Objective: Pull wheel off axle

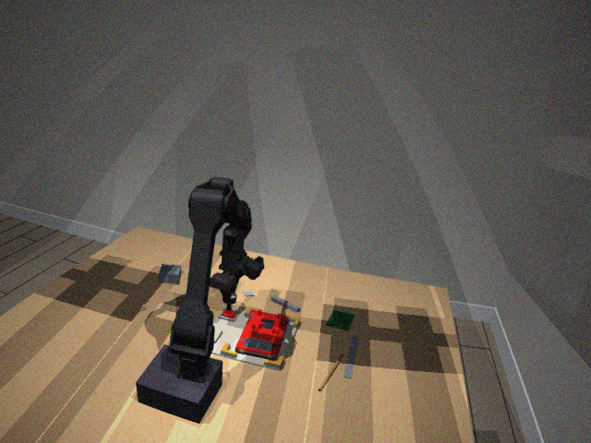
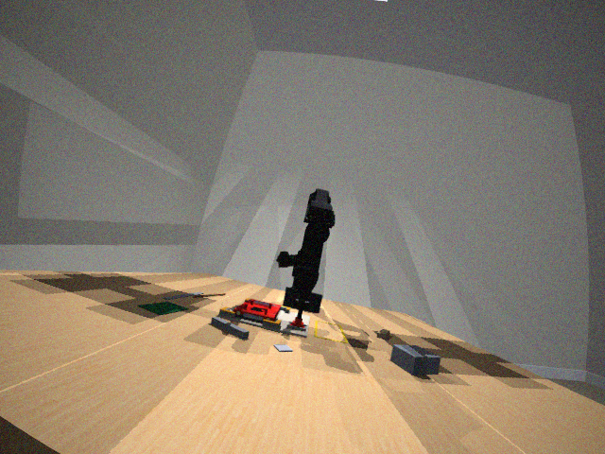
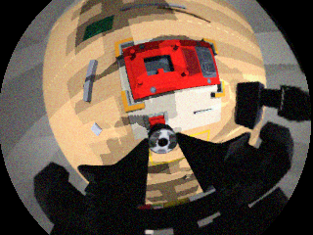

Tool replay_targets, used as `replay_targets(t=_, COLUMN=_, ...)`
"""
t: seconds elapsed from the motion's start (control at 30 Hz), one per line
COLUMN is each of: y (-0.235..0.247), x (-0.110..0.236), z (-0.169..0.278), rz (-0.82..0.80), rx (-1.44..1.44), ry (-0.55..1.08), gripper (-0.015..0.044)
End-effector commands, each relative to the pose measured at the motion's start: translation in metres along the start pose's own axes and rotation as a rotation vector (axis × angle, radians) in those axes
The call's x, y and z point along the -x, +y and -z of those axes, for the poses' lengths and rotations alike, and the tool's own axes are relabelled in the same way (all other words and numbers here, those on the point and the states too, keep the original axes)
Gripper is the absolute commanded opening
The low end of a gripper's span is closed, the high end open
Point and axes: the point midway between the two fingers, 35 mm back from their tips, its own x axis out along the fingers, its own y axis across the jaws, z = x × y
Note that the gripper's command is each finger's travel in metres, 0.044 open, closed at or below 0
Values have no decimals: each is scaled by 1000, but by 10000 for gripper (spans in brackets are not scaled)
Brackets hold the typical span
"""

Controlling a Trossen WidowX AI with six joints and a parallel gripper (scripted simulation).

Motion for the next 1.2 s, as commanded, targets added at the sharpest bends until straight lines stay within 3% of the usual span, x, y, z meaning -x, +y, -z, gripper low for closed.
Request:
replay_targets(t=0.0, y=0, x=2, z=0, rz=-2, rx=0, ry=2, gripper=0)
replay_targets(t=0.5, y=0, x=8, z=0, rz=-4, rx=-1, ry=2, gripper=0)
replay_targets(t=0.77, y=-2, x=42, z=-1, rz=-5, rx=-1, ry=3, gripper=0)
replay_targets(t=0.87, y=-3, x=33, z=0, rz=4, rx=-5, ry=0, gripper=0)
replay_targets(t=1.17, y=-25, x=39, z=47, rz=1, rx=-3, ry=4, gripper=0)
